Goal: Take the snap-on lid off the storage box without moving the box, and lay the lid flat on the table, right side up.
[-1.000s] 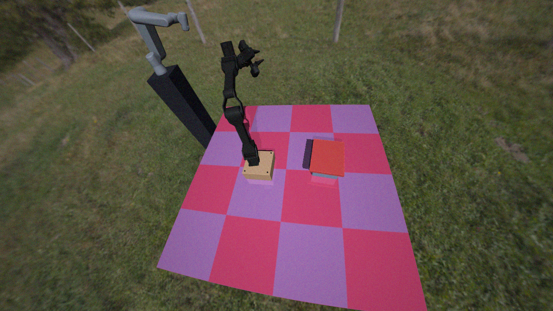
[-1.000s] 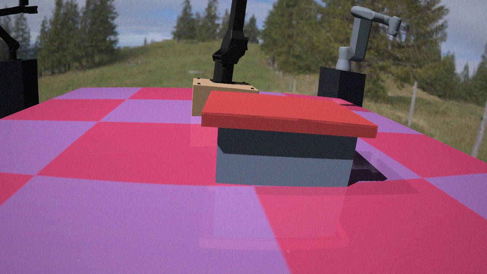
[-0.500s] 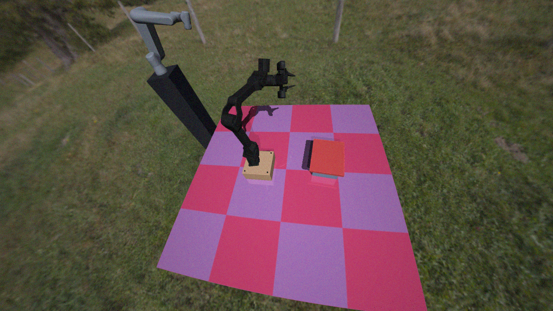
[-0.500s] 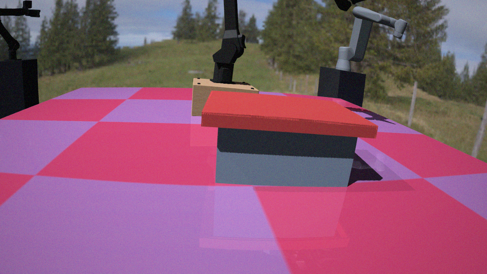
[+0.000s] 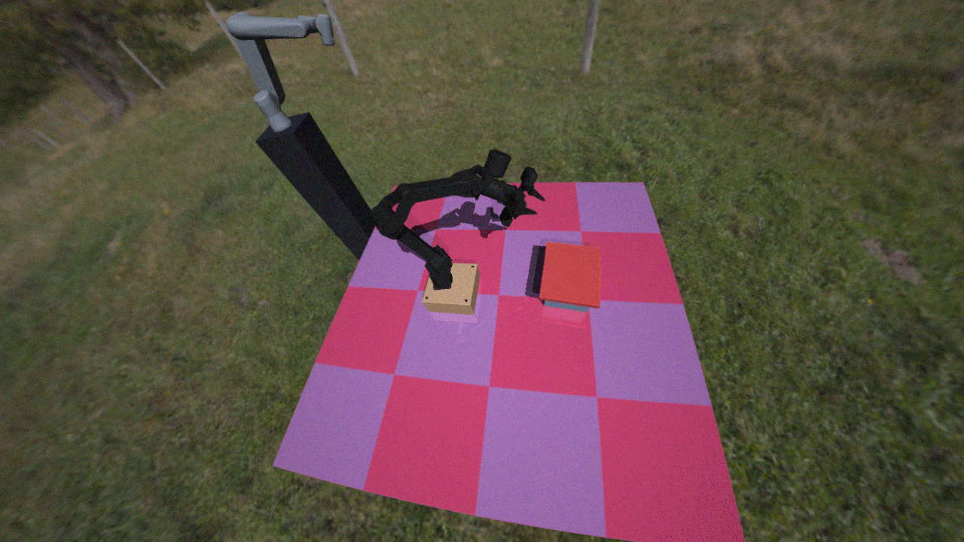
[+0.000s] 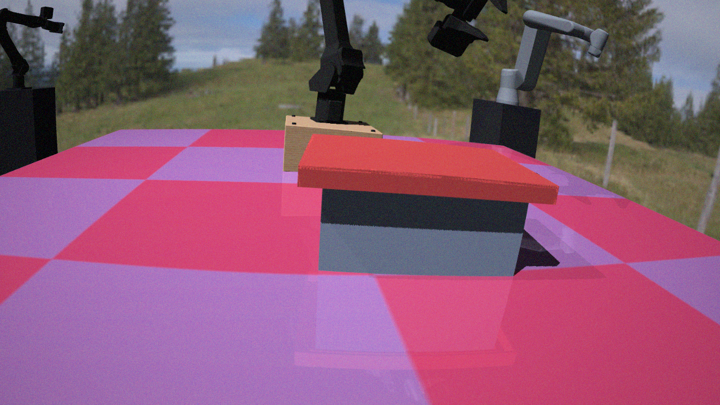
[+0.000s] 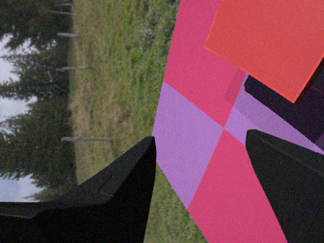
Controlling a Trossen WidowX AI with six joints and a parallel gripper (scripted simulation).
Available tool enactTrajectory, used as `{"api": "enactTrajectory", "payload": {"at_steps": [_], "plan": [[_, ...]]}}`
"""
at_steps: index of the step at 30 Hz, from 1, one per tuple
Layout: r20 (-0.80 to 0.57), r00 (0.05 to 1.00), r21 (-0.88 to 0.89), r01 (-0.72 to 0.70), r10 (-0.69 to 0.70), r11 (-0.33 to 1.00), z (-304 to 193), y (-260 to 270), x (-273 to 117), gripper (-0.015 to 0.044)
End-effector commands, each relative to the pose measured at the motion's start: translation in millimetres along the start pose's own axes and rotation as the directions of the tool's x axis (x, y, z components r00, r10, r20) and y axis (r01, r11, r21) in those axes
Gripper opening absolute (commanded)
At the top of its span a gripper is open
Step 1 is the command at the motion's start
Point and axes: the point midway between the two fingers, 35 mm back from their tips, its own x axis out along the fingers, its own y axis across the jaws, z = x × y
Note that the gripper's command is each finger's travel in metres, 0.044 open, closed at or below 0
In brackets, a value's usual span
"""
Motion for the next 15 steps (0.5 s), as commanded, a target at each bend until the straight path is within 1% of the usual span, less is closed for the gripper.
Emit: {"api": "enactTrajectory", "payload": {"at_steps": [1,4,6,13,15], "plan": [[0.054,0.995,0.163,0.079,-0.089,0.983,41.4,-41.2,14.1,0.0235],[0.096,0.981,0.304,0.133,-0.169,0.943,73.7,-79.5,20.3,0.0235],[0.11,0.973,0.364,0.149,-0.201,0.919,85.7,-95.8,21.1,0.0235],[0.111,0.972,0.371,0.151,-0.205,0.916,87.2,-97.8,21.2,0.0235],[0.113,0.973,0.349,0.152,-0.202,0.925,84.8,-94.7,21.4,0.0235]]}}
